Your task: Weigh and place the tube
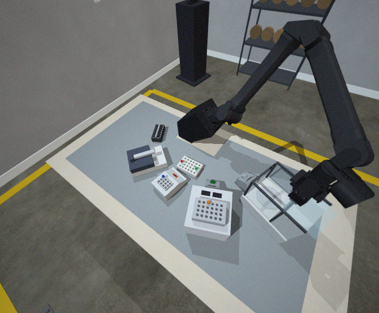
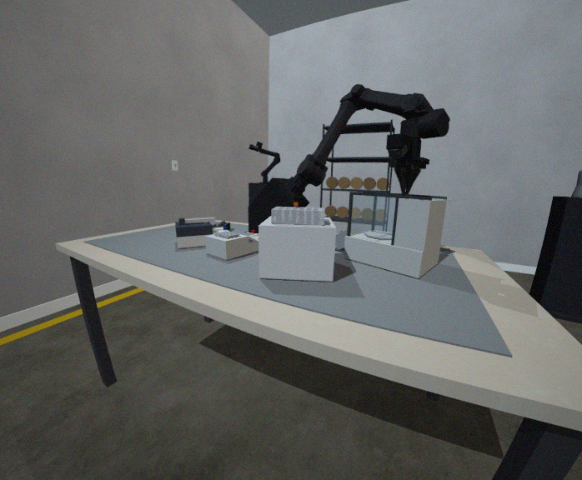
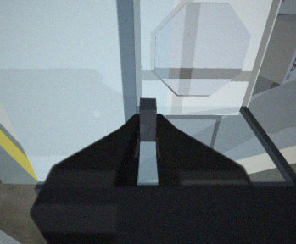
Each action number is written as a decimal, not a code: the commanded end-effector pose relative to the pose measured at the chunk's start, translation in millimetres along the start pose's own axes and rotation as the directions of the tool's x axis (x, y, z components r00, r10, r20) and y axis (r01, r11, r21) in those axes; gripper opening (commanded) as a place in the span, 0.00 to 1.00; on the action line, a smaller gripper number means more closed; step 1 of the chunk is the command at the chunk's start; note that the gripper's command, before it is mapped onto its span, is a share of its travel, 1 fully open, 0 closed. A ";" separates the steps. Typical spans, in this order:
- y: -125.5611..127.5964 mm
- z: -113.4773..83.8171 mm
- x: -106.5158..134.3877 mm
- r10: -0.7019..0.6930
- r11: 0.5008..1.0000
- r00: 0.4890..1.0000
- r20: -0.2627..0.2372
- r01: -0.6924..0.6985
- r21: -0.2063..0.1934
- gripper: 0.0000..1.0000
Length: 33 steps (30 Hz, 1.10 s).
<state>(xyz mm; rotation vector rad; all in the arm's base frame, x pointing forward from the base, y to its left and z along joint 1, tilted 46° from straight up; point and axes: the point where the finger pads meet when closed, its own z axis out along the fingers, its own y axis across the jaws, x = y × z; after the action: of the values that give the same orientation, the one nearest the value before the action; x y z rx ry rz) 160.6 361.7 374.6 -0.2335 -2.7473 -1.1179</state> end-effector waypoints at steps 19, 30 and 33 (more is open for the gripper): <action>18.2 -12.3 4.3 -0.015 0.999 1.000 0.011 0.015 -0.050 0.06; 18.2 -12.3 4.3 -0.015 0.999 1.000 0.011 0.015 -0.050 0.06; 18.2 -12.3 4.3 -0.015 0.999 1.000 0.011 0.015 -0.050 0.06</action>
<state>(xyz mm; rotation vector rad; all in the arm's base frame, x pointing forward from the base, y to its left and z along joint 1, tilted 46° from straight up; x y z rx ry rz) 160.4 361.3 374.3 -0.2360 -2.7473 -1.1140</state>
